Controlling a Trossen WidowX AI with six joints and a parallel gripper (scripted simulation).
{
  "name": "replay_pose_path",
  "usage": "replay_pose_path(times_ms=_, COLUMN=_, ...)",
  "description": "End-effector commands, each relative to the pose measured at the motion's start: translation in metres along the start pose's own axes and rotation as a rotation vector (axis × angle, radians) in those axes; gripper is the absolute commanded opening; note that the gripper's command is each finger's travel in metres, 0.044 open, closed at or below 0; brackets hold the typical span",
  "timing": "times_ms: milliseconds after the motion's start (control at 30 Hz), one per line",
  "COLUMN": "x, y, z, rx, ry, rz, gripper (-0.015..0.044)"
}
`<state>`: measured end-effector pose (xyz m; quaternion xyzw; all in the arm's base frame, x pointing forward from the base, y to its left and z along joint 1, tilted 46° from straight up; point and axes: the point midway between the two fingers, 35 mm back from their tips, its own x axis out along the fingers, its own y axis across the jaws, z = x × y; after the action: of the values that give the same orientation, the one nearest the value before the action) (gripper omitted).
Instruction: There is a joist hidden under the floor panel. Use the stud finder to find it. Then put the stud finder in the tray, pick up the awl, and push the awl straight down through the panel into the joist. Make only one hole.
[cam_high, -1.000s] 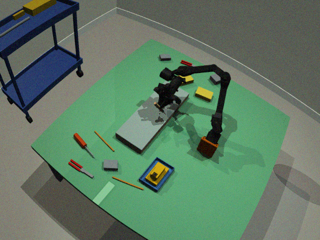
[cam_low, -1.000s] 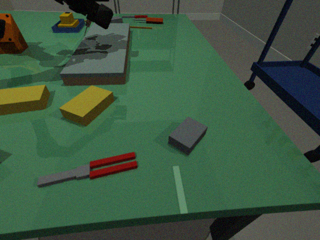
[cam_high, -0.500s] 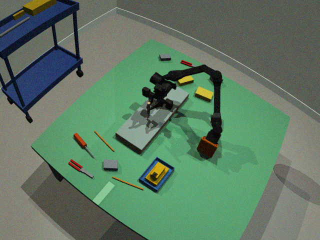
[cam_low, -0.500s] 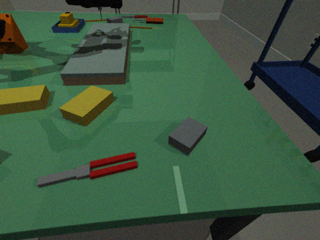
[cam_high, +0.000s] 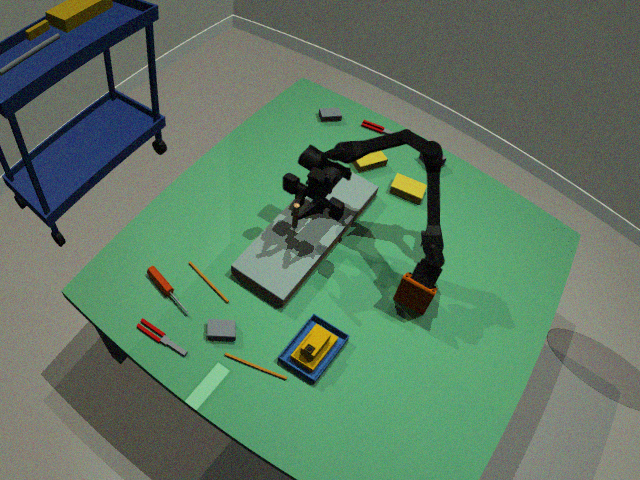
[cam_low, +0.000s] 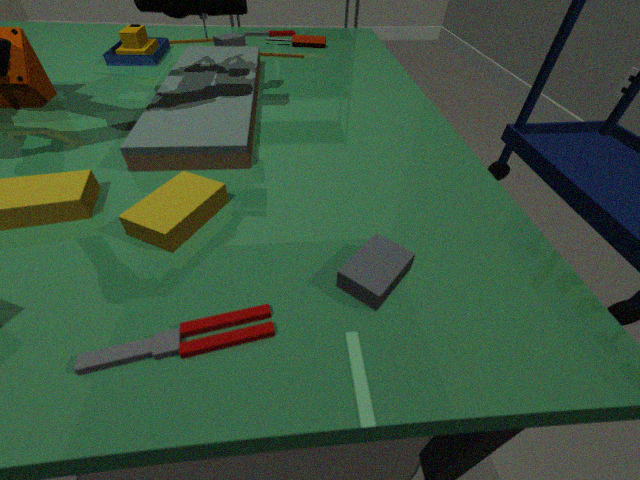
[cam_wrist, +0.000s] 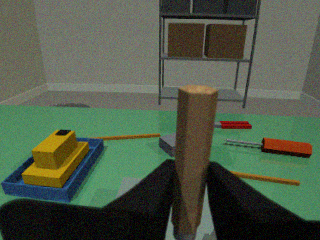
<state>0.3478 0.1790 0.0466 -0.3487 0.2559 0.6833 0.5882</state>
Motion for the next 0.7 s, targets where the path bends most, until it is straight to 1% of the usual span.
replay_pose_path(times_ms=0, x=0.001, y=-0.001, z=-0.003, rx=-0.006, ry=-0.01, rz=-0.001, gripper=0.0)
replay_pose_path(times_ms=667, x=0.003, y=-0.001, z=-0.028, rx=-0.006, ry=-0.009, rz=-0.001, gripper=0.0)
